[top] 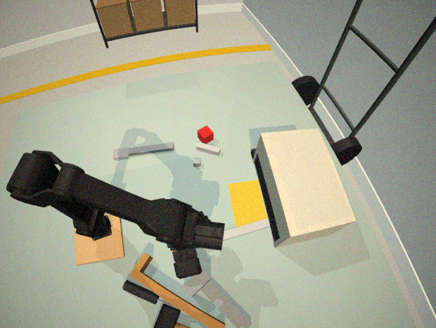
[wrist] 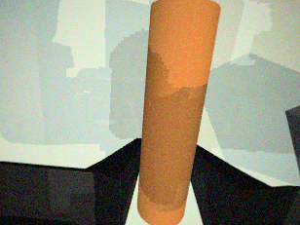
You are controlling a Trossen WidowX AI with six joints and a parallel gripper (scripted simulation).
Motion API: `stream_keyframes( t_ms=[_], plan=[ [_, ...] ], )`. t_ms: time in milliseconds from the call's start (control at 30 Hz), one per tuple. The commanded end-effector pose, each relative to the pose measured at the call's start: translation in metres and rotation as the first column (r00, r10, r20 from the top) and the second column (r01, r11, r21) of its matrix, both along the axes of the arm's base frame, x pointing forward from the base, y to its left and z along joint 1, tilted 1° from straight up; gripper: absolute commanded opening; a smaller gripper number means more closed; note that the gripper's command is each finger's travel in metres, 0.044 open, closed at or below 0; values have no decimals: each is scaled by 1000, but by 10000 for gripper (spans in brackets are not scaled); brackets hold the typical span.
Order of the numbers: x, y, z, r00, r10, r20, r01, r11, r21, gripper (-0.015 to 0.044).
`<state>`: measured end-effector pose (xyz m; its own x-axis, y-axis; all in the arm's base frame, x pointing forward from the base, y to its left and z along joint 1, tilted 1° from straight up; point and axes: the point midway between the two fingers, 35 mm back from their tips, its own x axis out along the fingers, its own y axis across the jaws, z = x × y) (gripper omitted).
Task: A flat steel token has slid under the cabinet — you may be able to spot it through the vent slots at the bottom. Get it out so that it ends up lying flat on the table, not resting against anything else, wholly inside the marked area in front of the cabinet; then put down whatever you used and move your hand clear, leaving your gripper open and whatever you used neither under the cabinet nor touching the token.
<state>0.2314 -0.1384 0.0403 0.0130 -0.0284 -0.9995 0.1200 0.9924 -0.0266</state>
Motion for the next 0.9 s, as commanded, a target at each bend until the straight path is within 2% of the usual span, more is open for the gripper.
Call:
stream_keyframes(
  t_ms=[0,867],
  plan=[
    [-7,0,-1,1000,4,-2,-4,1000,1,0],
    [-37,3,-1,1000,1,-3,-1,1000,1,0]
  ],
)
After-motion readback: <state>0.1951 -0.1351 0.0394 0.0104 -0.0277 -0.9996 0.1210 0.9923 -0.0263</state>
